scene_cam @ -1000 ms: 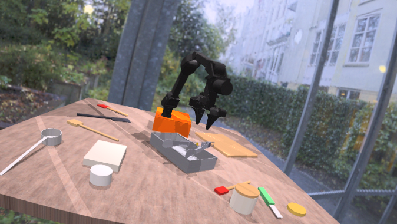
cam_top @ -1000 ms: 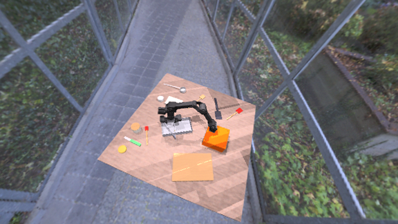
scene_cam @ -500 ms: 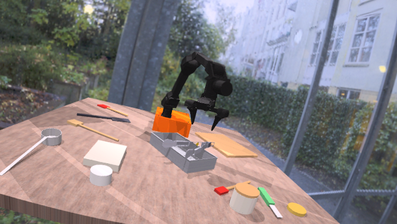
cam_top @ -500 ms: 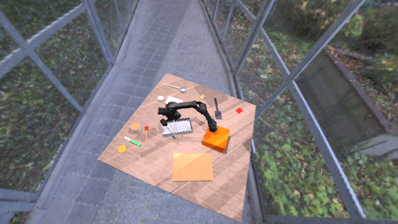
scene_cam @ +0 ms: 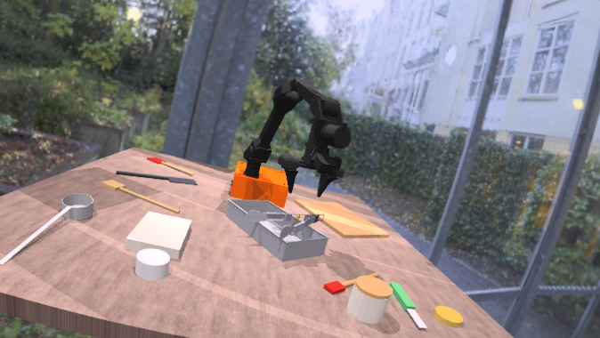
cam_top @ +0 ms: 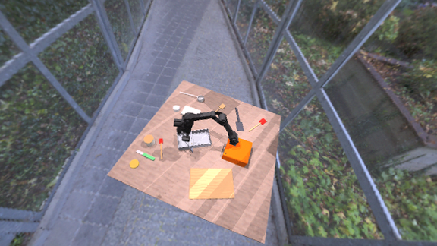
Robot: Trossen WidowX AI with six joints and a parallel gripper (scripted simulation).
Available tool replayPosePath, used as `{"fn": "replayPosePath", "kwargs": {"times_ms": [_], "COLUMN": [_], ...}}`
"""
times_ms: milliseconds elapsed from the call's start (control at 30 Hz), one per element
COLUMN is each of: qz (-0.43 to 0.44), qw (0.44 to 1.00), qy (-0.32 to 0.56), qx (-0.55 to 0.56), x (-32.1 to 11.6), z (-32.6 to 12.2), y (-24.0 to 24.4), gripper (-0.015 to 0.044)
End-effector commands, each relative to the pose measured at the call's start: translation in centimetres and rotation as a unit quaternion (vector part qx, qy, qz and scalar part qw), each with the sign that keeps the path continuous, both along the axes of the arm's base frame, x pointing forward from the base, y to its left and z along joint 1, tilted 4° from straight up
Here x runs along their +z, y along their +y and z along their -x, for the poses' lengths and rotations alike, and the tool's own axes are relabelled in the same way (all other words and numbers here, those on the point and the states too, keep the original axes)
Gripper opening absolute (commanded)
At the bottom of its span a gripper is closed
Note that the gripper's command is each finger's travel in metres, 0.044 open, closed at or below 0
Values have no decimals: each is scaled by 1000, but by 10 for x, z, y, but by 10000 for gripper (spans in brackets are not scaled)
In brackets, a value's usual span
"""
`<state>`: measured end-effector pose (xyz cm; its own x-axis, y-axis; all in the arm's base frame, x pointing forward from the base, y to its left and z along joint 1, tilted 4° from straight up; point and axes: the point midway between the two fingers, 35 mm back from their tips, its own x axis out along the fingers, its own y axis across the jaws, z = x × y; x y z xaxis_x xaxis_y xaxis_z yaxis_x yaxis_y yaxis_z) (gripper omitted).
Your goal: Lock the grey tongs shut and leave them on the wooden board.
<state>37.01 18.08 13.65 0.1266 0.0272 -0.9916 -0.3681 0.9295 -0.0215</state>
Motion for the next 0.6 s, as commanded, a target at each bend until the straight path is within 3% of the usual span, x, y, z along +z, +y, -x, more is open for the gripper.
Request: {"fn": "replayPosePath", "kwargs": {"times_ms": [0,267,567], "qz": [52,74,94], "qw": [911,801,634], "qy": [-5,-9,-13], "qx": [410,594,767], "x": [-15,-21,-24], "z": [4,5,6], "y": [1,1,1], "gripper": [440,440,440]}}
